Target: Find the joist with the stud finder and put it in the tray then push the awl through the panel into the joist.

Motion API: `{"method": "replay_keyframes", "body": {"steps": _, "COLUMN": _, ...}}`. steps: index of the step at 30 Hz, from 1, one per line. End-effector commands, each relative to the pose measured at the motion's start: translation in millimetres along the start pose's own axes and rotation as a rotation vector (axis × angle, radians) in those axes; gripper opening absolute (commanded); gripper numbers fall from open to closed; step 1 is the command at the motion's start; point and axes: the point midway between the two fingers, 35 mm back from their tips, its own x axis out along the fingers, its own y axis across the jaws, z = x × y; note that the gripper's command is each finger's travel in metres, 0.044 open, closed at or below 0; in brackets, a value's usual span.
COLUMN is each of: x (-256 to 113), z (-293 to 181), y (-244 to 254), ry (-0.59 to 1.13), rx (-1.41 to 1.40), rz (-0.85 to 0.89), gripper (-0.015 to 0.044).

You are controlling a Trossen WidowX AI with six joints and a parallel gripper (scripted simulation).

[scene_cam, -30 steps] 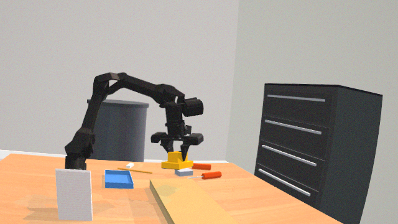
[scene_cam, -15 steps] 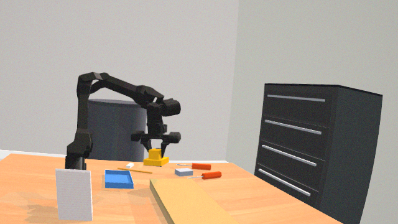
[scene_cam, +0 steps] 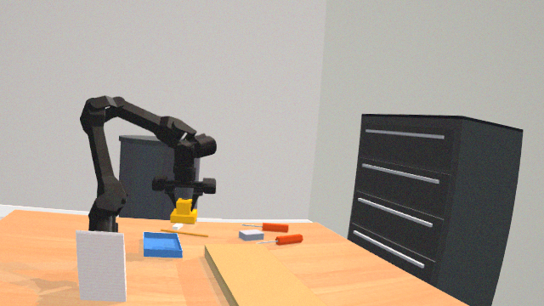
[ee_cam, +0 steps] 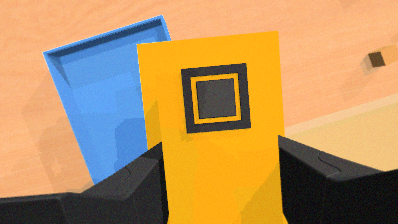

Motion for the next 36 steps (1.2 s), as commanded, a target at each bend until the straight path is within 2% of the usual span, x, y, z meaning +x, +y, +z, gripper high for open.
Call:
{"method": "replay_keyframes", "body": {"steps": 1, "x": 0, "z": 7, "y": 26, "ry": -0.029, "rx": -0.079, "rz": 0.031, "gripper": 0.0000}}
{"method": "replay_keyframes", "body": {"steps": 9, "x": -2, "z": 12, "y": 70, "ry": -0.072, "rx": -0.192, "rz": 0.087, "gripper": 0.0000}}
{"method": "replay_keyframes", "body": {"steps": 36, "x": 37, "z": 4, "y": 67, "ry": -0.062, "rx": -0.197, "rz": 0.092, "gripper": 0.0000}}
